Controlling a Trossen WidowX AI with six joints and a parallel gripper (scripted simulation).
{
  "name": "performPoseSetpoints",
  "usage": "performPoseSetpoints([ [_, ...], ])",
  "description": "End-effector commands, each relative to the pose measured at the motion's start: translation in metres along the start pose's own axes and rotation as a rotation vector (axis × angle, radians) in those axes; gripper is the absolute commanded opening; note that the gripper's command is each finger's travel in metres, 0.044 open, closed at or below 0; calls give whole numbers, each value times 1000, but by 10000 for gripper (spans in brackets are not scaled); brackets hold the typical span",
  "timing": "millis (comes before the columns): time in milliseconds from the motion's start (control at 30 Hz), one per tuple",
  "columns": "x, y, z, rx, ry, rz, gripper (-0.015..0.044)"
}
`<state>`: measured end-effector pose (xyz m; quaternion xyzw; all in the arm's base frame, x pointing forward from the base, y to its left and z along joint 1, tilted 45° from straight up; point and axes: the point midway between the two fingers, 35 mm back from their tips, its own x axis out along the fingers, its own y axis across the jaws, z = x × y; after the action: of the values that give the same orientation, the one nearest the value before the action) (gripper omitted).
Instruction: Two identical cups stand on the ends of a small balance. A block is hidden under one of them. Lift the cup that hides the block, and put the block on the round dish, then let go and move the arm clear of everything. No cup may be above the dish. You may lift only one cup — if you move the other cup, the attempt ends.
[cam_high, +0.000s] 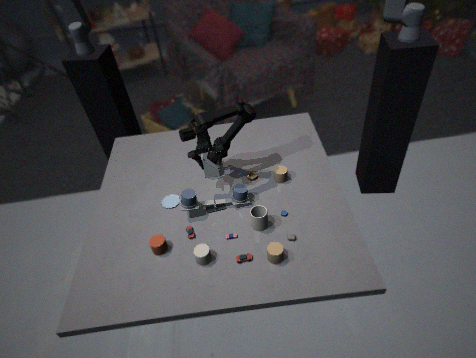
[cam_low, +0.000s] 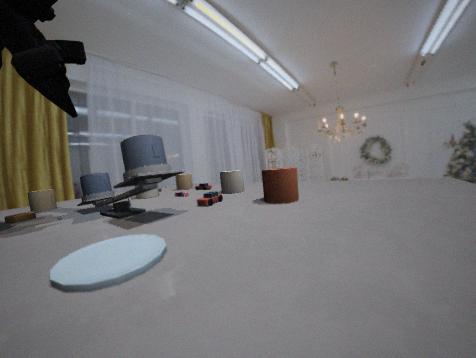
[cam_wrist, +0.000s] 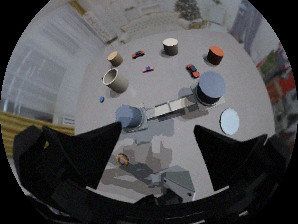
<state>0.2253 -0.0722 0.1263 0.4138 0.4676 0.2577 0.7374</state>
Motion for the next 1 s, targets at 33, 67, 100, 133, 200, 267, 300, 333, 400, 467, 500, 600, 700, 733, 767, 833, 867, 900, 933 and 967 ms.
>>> performPoseSetpoints([
  [33, 14, 12, 3, 129, 76, -27, 440],
  [67, 18, 15, 4, 158, 90, -33, 440],
  [100, 20, 17, 4, 188, 105, -39, 440],
  [133, 23, 19, 4, 218, 118, -46, 440],
  [200, 29, 23, 5, 277, 145, -62, 440],
  [267, 35, 28, 5, 336, 170, -80, 440],
  [300, 37, 30, 6, 365, 182, -90, 440],
  [333, 40, 32, 6, 394, 193, -100, 440],
  [400, 46, 37, 6, 452, 215, -122, 440],
  [467, 52, 42, 6, 511, 235, -147, 440],
  [500, 55, 44, 5, 541, 244, -159, 440],
  [600, 64, 52, 5, 629, 268, -200, 440],
  [700, 73, 60, 3, 715, 288, -244, 440],
  [733, 76, 63, 3, 744, 293, -260, 440],
  [767, 79, 66, 2, 773, 298, -276, 440],
  [833, 85, 72, 1, 833, 306, -310, 440],
  [867, 88, 75, 0, 862, 309, -327, 440],
  [900, 91, 78, -1, 892, 312, -344, 440],
  [933, 94, 81, -2, 921, 313, -362, 440],
  [967, 97, 84, -3, 950, 314, -379, 440],
])
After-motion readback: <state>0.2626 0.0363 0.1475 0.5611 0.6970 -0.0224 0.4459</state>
